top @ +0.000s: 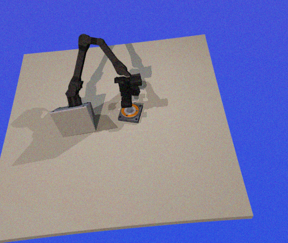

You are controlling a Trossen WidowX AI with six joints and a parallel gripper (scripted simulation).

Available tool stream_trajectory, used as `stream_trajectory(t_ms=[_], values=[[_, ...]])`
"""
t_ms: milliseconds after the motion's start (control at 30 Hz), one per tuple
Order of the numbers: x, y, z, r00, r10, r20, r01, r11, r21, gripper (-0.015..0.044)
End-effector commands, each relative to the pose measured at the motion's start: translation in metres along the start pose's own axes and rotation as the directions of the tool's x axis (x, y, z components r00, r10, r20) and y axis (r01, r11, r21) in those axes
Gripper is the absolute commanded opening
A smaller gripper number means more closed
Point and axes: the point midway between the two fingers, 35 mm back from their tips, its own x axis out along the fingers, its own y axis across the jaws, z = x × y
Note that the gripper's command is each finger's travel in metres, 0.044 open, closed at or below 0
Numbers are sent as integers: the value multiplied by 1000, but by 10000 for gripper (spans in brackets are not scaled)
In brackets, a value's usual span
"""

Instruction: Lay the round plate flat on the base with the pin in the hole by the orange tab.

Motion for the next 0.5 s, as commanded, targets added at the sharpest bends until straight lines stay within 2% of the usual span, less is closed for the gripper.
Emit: stream_trajectory(t_ms=[0, 467], values=[[1, -3, -8, 1000, -5, -10, 5, 1000, 5, 0], [-1, -11, -23, 1000, -6, -10, 6, 1000, 6, 0]])
